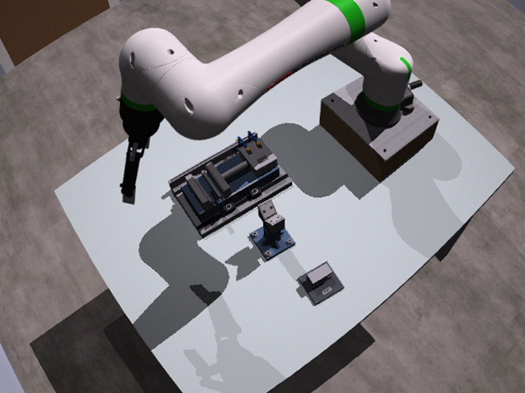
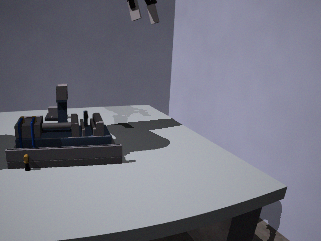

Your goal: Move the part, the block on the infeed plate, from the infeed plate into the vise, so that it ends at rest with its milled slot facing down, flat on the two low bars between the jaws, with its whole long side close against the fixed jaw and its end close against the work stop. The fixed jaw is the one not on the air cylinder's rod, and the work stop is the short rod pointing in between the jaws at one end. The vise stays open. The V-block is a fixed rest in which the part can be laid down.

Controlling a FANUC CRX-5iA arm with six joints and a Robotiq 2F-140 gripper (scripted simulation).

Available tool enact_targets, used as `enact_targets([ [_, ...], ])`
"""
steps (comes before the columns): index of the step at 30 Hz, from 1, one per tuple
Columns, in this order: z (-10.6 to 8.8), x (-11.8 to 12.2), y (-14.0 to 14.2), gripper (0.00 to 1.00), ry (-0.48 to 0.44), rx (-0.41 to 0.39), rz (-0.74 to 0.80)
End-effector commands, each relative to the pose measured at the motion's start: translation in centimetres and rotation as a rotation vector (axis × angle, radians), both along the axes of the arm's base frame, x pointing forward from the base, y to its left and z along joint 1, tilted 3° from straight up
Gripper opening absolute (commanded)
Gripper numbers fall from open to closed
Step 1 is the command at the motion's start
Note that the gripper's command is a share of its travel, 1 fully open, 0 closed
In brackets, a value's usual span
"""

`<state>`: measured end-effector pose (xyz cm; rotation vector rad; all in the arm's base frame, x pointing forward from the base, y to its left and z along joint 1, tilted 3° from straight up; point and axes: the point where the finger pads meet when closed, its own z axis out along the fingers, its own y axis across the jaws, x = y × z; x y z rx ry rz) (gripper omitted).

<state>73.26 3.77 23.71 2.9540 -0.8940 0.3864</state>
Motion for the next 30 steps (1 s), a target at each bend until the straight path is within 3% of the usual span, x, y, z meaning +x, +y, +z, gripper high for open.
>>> enact_targets([
  [1,0.0,0.0,0.0,1.0,-0.001,0.0,0.0],
  [20,-0.1,-0.2,0.5,1.0,0.001,0.006,-0.01],
  [22,-0.4,-0.9,2.0,1.0,0.005,0.022,-0.041],
  [25,-1.5,-3.4,6.6,1.0,0.021,0.071,-0.14],
  [26,-1.5,-3.4,6.6,1.0,0.021,0.071,-0.14],
  [27,-2.0,-4.7,8.6,1.0,0.031,0.092,-0.187],
  [29,-2.0,-4.7,8.6,1.0,0.031,0.092,-0.187],
  [30,-2.6,-6.2,10.8,1.0,0.042,0.113,-0.24],
])
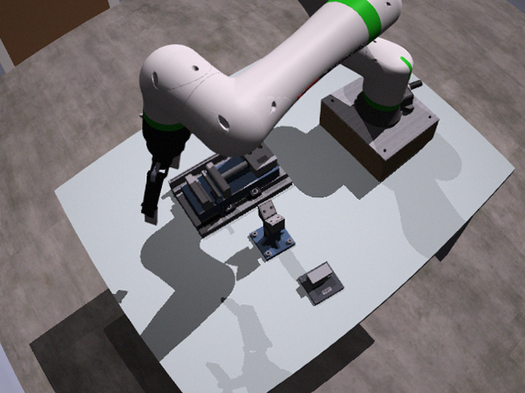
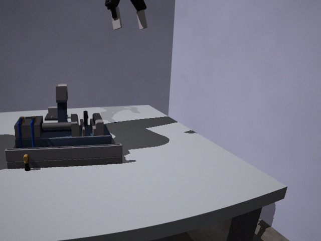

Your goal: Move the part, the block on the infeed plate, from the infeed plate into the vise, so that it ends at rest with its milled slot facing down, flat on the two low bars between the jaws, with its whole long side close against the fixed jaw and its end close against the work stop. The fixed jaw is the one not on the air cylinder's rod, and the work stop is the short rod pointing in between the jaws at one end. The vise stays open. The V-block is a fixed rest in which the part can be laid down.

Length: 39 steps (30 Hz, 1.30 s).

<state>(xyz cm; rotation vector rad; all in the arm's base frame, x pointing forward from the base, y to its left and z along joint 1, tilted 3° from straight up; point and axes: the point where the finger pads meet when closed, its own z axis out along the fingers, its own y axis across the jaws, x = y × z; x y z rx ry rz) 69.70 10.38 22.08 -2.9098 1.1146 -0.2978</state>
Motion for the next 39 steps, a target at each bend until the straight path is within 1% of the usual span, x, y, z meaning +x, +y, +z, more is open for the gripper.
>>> enact_targets([
  [1,-1.0,-2.7,4.2,1.0,0.007,0.038,-0.102],
  [2,-1.6,-4.4,6.4,1.0,0.022,0.059,-0.16],
  [4,-1.6,-4.4,6.4,1.0,0.022,0.059,-0.16],
  [5,-2.3,-6.4,8.7,1.0,0.038,0.078,-0.222],
  [7,-2.3,-6.4,8.7,1.0,0.038,0.078,-0.222],
  [8,-2.9,-8.5,10.9,1.0,0.056,0.096,-0.287],
  [10,-2.9,-8.5,10.9,1.0,0.056,0.096,-0.287],
  [11,-3.6,-10.8,12.9,1.0,0.074,0.111,-0.353],
  [13,-3.6,-10.8,12.9,1.0,0.074,0.111,-0.353],
  [14,-4.3,-13.1,14.8,1.0,0.093,0.122,-0.418],
  [16,-4.3,-13.1,14.8,1.0,0.093,0.122,-0.418],
  [17,-5.0,-15.4,16.4,1.0,0.112,0.13,-0.483],
  [21,-5.0,-15.4,16.4,1.0,0.112,0.13,-0.483],
  [23,-6.2,-19.8,19.1,1.0,0.145,0.138,-0.601],
  [25,-6.2,-19.8,19.1,1.0,0.145,0.138,-0.601],
  [26,-6.7,-21.7,20.0,1.0,0.158,0.139,-0.652],
  [28,-6.7,-21.7,20.0,1.0,0.158,0.139,-0.652],
  [29,-7.1,-23.3,20.8,1.0,0.17,0.138,-0.697],
  [30,-7.1,-23.3,20.8,1.0,0.17,0.138,-0.697],
  [31,-7.5,-24.7,21.4,1.0,0.179,0.137,-0.734],
  [32,-7.5,-24.7,21.4,1.0,0.179,0.137,-0.734],
  [33,-7.8,-25.9,21.8,1.0,0.185,0.135,-0.764],
  [35,-8.1,-27.2,22.2,1.0,0.193,0.132,-0.799],
  [39,-8.3,-27.6,22.4,1.0,0.196,0.131,-0.811],
])
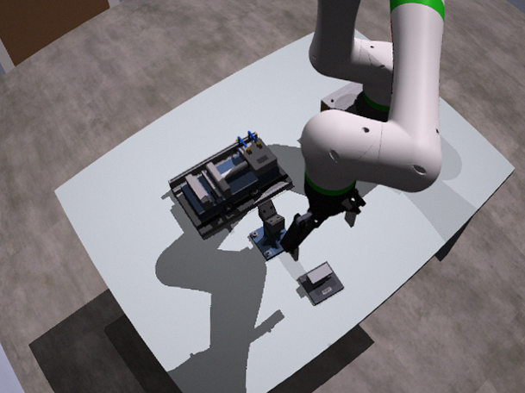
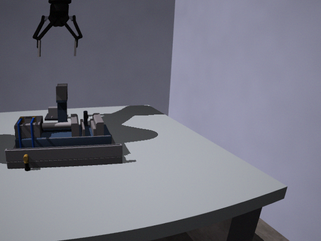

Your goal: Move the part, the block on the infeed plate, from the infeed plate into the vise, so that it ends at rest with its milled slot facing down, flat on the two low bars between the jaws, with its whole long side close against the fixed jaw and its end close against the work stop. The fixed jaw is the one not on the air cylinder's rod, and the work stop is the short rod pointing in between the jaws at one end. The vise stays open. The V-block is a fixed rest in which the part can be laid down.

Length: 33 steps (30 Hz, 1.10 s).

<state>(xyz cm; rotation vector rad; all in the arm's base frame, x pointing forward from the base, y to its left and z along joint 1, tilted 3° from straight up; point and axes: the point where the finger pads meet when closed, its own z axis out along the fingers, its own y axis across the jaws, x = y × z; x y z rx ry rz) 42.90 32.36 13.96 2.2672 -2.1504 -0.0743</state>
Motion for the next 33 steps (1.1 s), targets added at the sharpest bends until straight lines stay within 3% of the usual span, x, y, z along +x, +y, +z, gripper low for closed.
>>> enact_targets([
  [1,-0.14,-0.85,0.41,1.0,-0.003,-0.002,-0.026],
  [3,-0.14,-0.85,0.41,1.0,-0.003,-0.002,-0.026],
  [4,-0.14,-0.85,0.41,0.51,-0.003,-0.002,-0.026],
  [33,-0.14,-0.85,0.41,0.51,-0.003,-0.002,-0.026],
])
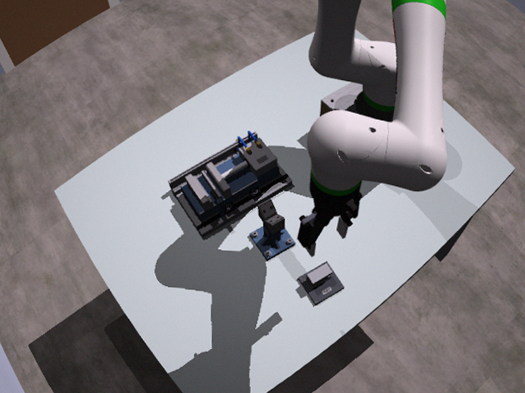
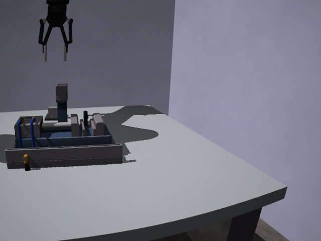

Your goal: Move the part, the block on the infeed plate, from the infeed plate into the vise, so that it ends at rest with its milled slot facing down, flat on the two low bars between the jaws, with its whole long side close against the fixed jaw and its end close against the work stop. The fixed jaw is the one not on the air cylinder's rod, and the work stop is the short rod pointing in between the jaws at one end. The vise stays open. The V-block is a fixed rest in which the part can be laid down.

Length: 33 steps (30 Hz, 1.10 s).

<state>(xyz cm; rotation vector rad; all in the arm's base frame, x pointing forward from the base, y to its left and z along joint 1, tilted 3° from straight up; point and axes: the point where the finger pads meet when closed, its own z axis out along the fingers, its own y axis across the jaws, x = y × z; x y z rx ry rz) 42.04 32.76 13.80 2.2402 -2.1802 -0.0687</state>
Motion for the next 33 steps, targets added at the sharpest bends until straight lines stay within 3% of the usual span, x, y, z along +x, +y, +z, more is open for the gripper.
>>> enact_targets([
  [1,0.02,0.01,0.01,0.51,0.0,0.0,0.0],
  [33,-0.68,-0.01,0.03,0.51,-0.002,0.001,0.0],
])
